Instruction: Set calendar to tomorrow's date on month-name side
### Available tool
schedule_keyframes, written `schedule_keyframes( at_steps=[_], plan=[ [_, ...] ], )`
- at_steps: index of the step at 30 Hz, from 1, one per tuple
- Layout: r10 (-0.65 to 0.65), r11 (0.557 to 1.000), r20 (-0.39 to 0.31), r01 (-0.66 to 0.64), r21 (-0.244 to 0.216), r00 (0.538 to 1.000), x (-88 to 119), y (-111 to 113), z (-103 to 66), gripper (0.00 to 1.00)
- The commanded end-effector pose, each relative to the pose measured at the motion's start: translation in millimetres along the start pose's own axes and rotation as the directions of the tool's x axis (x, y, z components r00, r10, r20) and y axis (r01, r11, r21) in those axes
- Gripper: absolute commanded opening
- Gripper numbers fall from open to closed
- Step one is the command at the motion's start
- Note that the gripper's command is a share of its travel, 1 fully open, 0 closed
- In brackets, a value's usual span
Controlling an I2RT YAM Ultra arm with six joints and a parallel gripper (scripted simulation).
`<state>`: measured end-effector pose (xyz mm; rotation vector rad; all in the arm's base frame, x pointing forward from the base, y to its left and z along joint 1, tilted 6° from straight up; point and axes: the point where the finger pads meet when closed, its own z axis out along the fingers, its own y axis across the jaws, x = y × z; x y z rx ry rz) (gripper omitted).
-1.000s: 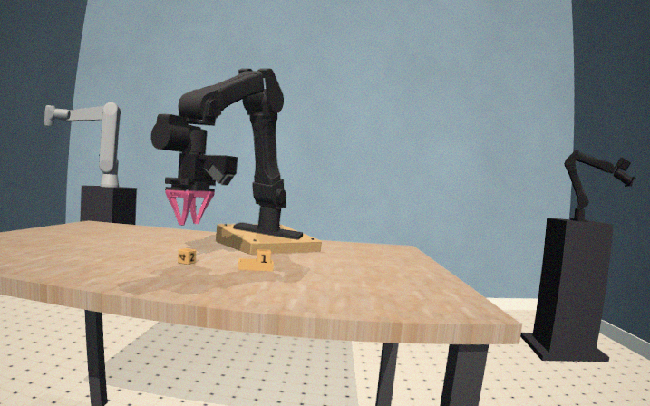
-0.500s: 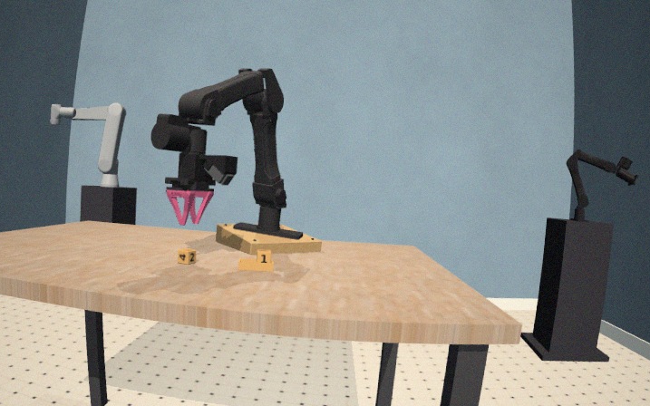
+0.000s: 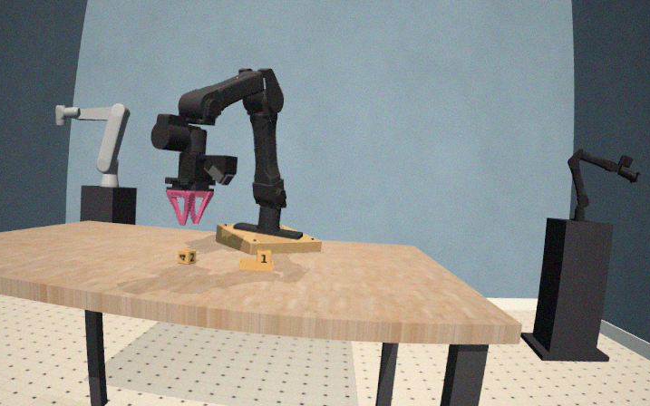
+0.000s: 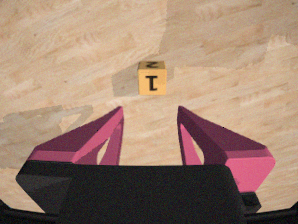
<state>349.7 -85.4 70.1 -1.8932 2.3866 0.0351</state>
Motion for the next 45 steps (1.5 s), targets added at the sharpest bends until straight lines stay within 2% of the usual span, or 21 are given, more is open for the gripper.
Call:
schedule_keyframes(
  at_steps=[1, 16, 17, 20, 25, 33, 34, 37, 45],
  plan=[
    [0.005, 0.999, 0.0, -0.005, 0.048, 1.0, 3.4, -5.6, -17.2, 0.45],
    [0.006, 0.999, 0.001, -0.006, 0.032, 1.0, 3.5, 0.1, -4.7, 0.45],
    [0.002, 0.997, -0.001, -0.002, 0.071, 1.0, 3.2, -12.0, -14.7, 0.45],
    [0.005, 0.999, 0.001, -0.005, 0.034, 1.0, 2.7, -0.6, -1.0, 0.45],
    [0.007, 1.0, 0.004, -0.007, -0.003, 1.0, 2.3, 2.0, 17.4, 0.45],
    [0.003, 1.0, 0.004, -0.003, -0.003, 1.0, 0.3, 2.1, 26.9, 0.45],
    [-0.003, 0.999, 0.001, 0.003, 0.039, 1.0, -0.5, -9.5, 17.4, 0.45],
    [-0.002, 1.0, 0.004, 0.002, -0.004, 1.0, -1.3, 2.2, 33.7, 0.45],
    [-0.001, 1.0, 0.004, 0.001, 0.004, 1.0, -0.5, 1.0, 43.2, 0.45]
  ],
)
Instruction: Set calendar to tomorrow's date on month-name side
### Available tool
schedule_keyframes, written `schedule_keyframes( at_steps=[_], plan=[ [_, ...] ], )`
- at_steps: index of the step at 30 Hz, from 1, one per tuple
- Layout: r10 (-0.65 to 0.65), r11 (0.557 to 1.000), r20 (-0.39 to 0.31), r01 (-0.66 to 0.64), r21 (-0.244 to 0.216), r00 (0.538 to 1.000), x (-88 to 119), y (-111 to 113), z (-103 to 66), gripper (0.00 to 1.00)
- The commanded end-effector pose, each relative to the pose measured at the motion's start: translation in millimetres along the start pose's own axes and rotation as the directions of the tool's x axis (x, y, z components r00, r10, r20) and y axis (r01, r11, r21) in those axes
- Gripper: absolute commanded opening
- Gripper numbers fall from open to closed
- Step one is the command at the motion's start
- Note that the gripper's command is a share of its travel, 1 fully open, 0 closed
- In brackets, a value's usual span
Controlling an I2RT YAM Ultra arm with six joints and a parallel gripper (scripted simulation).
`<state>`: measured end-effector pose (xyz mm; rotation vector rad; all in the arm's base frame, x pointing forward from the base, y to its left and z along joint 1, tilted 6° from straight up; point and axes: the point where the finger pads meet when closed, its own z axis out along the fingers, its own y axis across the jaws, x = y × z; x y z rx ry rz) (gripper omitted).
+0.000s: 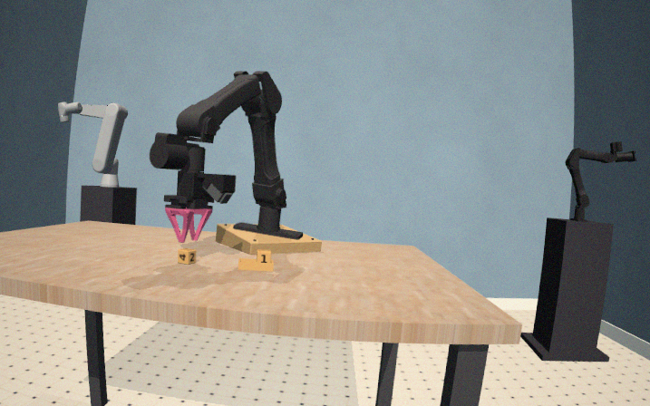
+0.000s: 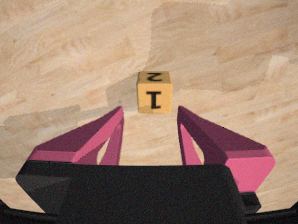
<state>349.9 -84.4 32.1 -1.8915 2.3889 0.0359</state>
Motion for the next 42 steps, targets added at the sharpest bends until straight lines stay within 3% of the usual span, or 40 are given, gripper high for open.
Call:
schedule_keyframes(
  at_steps=[1, 11, 15, 19, 42],
  plan=[
    [-0.004, 1.0, 0.004, 0.004, 0.013, 1.0, -3.3, -2.4, 3.8, 0.45],
    [-0.001, 1.0, 0.005, 0.001, 0.001, 1.0, -2.3, 0.5, 14.4, 0.45],
    [-0.003, 1.0, 0.004, 0.003, 0.014, 1.0, -2.8, -4.1, 11.6, 0.45],
    [-0.002, 1.0, 0.005, 0.002, -0.003, 1.0, -2.8, 0.2, 14.8, 0.45],
    [-0.002, 1.0, 0.005, 0.002, -0.004, 1.0, -2.9, 0.5, 14.9, 0.45]
  ],
)
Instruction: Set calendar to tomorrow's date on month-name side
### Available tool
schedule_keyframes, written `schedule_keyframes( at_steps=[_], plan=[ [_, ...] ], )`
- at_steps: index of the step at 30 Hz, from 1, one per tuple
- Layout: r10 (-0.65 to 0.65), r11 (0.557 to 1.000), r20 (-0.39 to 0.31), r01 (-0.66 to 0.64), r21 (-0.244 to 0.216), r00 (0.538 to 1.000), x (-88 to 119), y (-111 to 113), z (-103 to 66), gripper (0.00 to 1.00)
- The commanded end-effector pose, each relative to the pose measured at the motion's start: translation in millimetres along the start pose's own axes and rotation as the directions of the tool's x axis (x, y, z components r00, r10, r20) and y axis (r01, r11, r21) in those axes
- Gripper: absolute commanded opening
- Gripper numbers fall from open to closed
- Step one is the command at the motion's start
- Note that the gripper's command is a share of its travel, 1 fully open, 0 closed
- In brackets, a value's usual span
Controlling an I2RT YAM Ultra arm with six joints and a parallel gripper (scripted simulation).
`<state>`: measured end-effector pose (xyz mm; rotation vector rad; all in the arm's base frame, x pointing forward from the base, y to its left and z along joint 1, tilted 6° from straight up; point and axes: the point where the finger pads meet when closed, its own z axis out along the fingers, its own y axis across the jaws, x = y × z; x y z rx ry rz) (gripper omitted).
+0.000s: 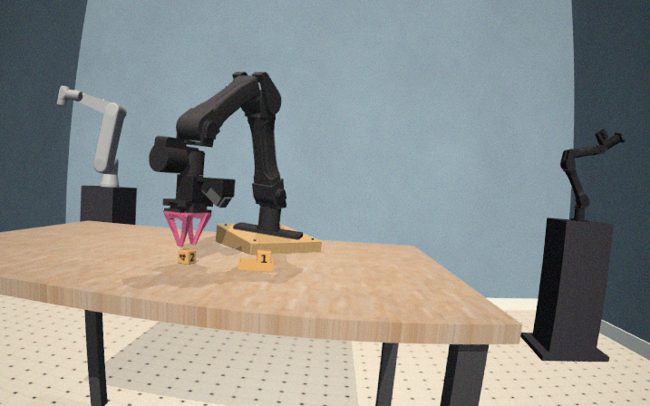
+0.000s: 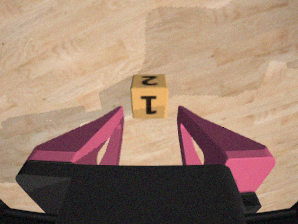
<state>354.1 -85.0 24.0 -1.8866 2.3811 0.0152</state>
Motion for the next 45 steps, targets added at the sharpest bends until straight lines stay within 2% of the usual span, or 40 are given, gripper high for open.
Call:
schedule_keyframes(
  at_steps=[1, 45],
  plan=[
    [-0.001, 1.0, 0.006, 0.001, -0.02, 1.0, -3.2, 4.6, 6.6, 0.45],
    [-0.001, 1.0, 0.005, 0.001, -0.005, 1.0, -3.9, 4.4, 0.5, 0.45]
  ],
)
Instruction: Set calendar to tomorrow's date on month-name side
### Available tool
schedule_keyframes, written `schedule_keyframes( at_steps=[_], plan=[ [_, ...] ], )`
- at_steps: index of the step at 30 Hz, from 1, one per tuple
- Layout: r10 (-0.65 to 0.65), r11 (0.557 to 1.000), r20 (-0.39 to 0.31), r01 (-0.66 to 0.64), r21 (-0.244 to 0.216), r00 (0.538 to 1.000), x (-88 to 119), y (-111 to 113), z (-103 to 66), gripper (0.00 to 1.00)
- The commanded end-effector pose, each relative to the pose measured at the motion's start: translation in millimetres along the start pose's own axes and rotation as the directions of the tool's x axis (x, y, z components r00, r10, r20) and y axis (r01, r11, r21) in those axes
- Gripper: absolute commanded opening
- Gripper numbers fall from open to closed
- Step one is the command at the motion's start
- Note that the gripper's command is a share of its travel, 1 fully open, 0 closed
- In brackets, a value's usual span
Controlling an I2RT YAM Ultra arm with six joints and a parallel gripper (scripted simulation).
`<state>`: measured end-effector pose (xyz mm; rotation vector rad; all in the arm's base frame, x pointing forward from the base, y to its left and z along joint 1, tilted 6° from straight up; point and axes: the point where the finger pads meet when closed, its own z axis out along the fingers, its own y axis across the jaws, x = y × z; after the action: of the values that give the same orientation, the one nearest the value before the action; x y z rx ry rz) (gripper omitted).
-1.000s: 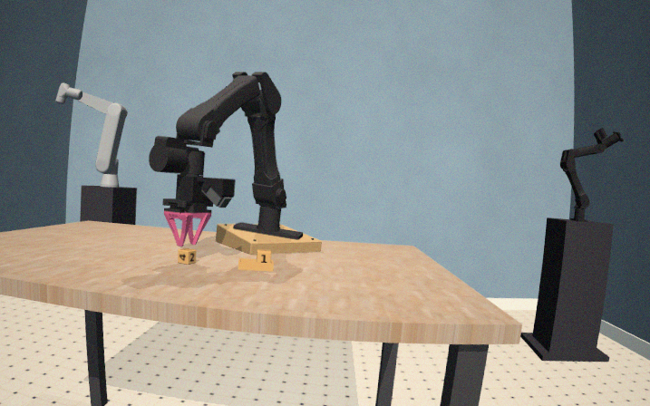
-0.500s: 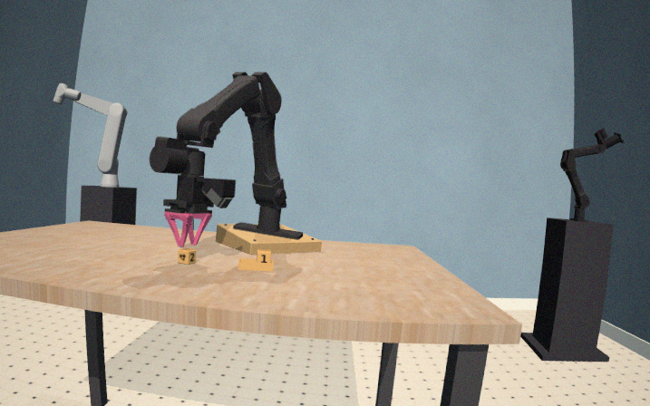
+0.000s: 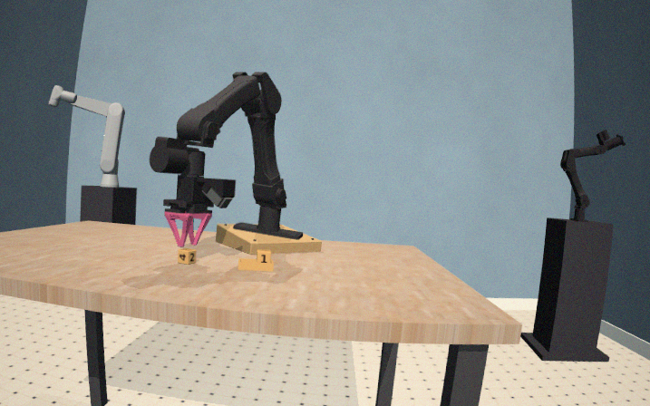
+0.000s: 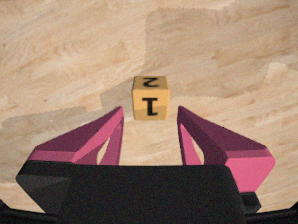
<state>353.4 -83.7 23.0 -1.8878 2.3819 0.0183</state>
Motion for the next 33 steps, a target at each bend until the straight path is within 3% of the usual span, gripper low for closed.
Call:
schedule_keyframes(
  at_steps=[1, 23, 33],
  plan=[
    [-0.001, 1.0, 0.005, 0.001, -0.002, 1.0, -2.9, 3.4, -0.5, 0.45],
    [0.0, 1.0, 0.005, 0.001, -0.003, 1.0, -2.9, 3.6, 0.0, 0.45],
    [-0.002, 1.0, 0.006, 0.002, -0.015, 1.0, -3.7, 4.2, 16.4, 0.45]
  ],
)
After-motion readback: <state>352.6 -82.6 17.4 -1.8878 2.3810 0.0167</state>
